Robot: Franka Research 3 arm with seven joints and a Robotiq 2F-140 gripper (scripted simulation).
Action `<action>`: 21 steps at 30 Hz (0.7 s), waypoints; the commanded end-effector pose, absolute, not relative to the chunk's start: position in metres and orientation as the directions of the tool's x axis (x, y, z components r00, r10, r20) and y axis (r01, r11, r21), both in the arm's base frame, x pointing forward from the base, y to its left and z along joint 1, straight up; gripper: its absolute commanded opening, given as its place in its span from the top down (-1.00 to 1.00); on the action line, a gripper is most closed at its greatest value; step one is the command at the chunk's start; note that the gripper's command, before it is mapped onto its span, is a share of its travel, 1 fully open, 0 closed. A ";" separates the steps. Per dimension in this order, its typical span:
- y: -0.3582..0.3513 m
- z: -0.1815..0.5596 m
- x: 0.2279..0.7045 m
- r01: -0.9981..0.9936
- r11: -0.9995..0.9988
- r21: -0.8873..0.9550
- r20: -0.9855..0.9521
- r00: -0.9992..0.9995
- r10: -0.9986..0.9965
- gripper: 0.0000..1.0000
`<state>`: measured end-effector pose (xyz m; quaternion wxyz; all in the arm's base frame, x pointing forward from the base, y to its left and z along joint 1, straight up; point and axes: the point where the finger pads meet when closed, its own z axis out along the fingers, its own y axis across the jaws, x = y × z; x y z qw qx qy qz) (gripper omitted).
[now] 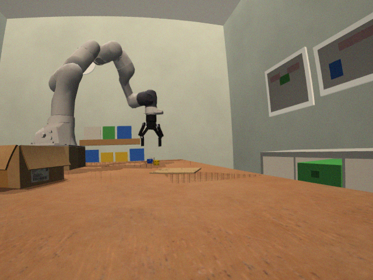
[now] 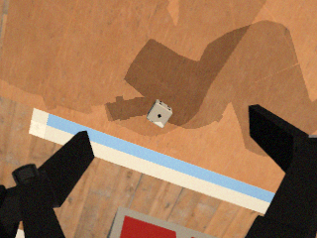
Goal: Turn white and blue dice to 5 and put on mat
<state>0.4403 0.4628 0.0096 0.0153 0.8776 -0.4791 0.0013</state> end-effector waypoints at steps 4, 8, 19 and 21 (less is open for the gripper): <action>0.465 0.011 0.442 -0.698 -0.716 0.019 0.004 0.716 -0.698 -1.00; 0.465 0.011 0.442 -0.646 -0.763 0.017 0.003 0.763 -0.646 -1.00; 0.468 0.011 0.442 -0.501 -0.865 0.012 0.000 0.865 -0.501 -1.00; 0.468 0.012 0.442 -0.457 -0.889 0.010 0.000 0.889 -0.457 -1.00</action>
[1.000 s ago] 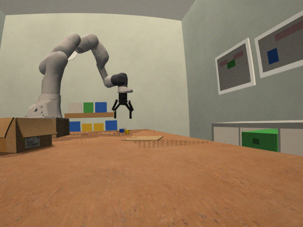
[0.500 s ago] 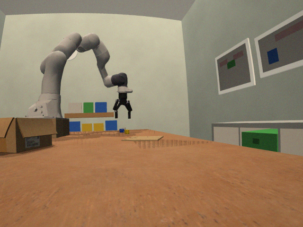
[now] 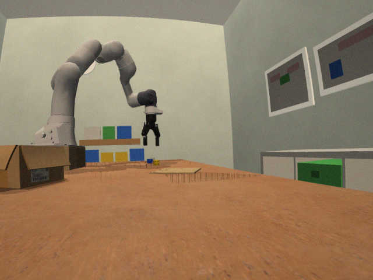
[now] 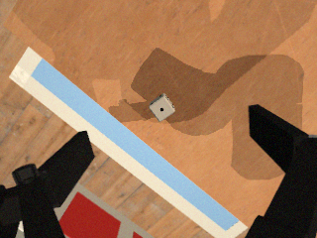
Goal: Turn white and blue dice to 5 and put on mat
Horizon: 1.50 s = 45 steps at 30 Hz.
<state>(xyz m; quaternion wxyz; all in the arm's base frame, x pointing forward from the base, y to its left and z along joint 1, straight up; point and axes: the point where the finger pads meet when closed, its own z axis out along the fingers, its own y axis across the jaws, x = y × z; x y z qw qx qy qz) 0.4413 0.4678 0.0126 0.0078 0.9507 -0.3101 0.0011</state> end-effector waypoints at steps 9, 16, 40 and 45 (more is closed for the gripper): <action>0.471 0.013 0.442 -0.314 -0.949 0.004 0.000 0.949 -0.314 -1.00; 0.472 0.014 0.442 -0.202 -0.979 -0.001 0.002 0.979 -0.202 -1.00; 0.473 0.014 0.442 -0.173 -0.985 -0.002 0.002 0.985 -0.173 0.36; 0.473 0.014 0.442 -0.173 -0.985 -0.002 0.002 0.985 -0.173 0.36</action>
